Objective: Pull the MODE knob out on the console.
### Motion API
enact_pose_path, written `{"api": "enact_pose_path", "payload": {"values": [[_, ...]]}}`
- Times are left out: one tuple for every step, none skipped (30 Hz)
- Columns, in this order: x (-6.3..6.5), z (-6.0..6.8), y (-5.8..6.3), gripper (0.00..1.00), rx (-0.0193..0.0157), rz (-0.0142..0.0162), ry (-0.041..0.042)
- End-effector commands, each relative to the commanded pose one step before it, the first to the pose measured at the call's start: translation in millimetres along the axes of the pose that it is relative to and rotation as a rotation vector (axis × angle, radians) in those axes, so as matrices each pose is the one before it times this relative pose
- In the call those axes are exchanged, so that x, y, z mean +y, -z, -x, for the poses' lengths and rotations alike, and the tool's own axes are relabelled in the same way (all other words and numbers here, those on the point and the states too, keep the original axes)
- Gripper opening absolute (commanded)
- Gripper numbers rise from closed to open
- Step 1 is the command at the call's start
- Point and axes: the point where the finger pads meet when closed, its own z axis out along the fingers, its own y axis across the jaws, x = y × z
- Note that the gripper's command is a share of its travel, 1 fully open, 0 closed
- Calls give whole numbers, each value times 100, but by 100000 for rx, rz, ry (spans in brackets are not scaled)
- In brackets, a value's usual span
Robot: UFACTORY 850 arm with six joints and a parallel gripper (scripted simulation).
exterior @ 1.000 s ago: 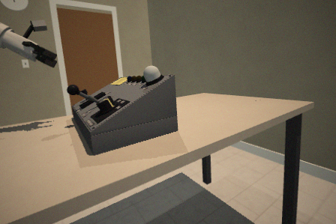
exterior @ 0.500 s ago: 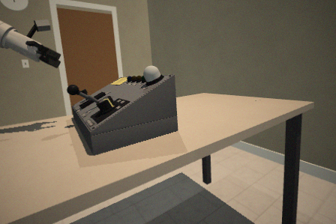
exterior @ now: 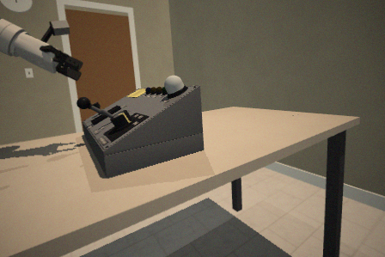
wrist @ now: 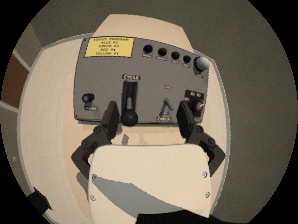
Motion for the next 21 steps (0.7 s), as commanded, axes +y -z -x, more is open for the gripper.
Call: {"api": "enact_pose_path", "payload": {"values": [[3596,800,-1645,100,616,-1795,815],[0,0,0,100,0,0,0],[1834,802,-214,100,-201,-274,-222],[0,0,0,100,0,0,0],[0,0,0,100,0,0,0],[0,0,0,100,0,0,0],[0,0,0,100,0,0,0],[0,0,0,100,0,0,0],[1647,806,-5,100,-177,-353,-549],[0,0,0,100,0,0,0],[1425,757,162,100,-127,-383,-809],[0,0,0,100,0,0,0],[0,0,0,100,0,0,0],[0,0,0,100,0,0,0],[1187,667,273,100,-66,-368,-968],[0,0,0,100,0,0,0],[0,0,0,100,0,0,0],[949,552,323,100,-9,-322,-1010],[0,0,0,100,0,0,0],[0,0,0,100,0,0,0],[723,428,318,100,30,-257,-938]]}}
